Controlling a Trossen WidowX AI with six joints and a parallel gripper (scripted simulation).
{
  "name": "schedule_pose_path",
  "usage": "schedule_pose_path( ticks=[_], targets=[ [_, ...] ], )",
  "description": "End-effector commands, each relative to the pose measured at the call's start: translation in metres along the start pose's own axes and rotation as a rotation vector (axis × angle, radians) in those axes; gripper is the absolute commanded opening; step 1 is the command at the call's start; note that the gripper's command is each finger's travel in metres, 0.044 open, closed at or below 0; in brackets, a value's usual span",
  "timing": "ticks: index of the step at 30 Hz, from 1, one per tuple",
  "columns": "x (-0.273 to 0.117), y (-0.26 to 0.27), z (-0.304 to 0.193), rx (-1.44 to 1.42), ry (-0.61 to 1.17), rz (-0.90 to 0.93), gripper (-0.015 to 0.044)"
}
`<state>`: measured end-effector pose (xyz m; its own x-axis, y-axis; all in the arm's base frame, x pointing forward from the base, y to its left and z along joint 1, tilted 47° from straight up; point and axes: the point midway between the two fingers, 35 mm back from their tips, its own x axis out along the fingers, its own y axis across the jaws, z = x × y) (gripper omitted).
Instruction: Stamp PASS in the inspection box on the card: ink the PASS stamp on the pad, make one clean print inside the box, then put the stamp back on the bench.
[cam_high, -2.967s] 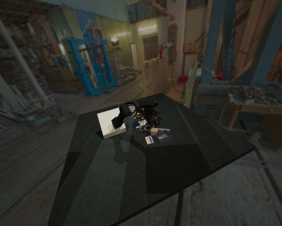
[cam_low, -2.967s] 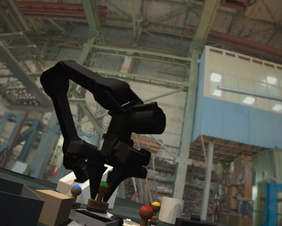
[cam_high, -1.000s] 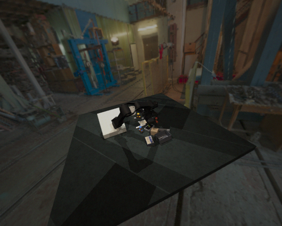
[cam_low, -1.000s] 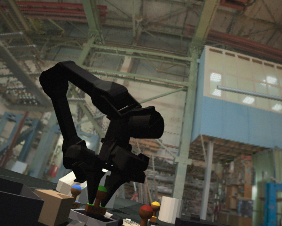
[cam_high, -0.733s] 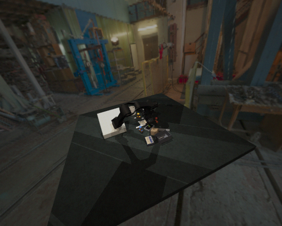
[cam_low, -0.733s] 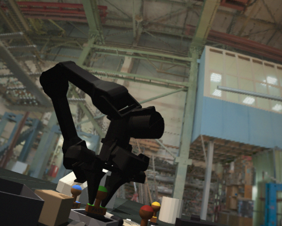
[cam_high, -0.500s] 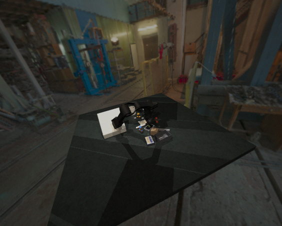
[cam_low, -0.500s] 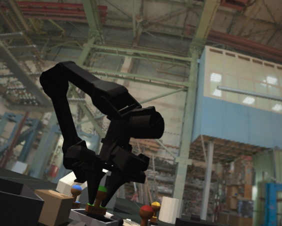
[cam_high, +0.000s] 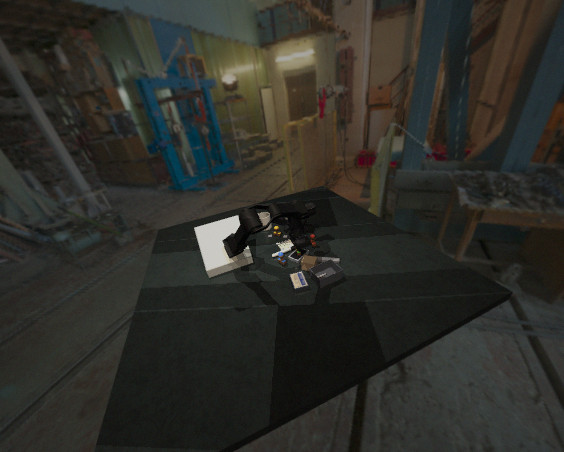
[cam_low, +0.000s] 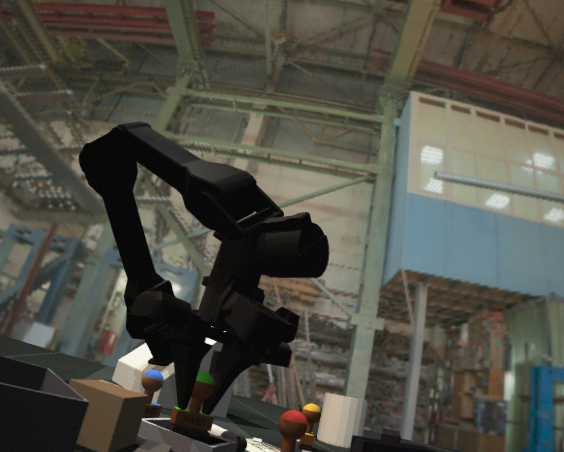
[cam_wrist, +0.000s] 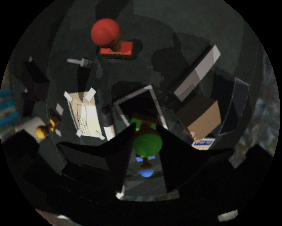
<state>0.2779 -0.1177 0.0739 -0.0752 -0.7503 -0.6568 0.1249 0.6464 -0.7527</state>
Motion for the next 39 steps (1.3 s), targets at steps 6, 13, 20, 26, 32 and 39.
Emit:
schedule_pose_path(
  ticks=[6,13,20,26,32,39],
  targets=[
    [0.0022,-0.0009,-0.0001,0.004,0.002,-0.003,0.0000],
    [0.0022,-0.0009,-0.0001,0.004,0.002,-0.003,0.0000],
    [0.0018,-0.0009,-0.0001,0.004,0.002,-0.003,0.0000],
    [-0.0011,-0.0009,0.0000,0.004,0.002,-0.003,0.0000],
    [-0.0039,-0.0010,0.0000,0.004,0.002,-0.003,0.0000],
    [-0.0072,-0.0011,0.0000,0.004,0.002,-0.002,0.0000]
  ],
)
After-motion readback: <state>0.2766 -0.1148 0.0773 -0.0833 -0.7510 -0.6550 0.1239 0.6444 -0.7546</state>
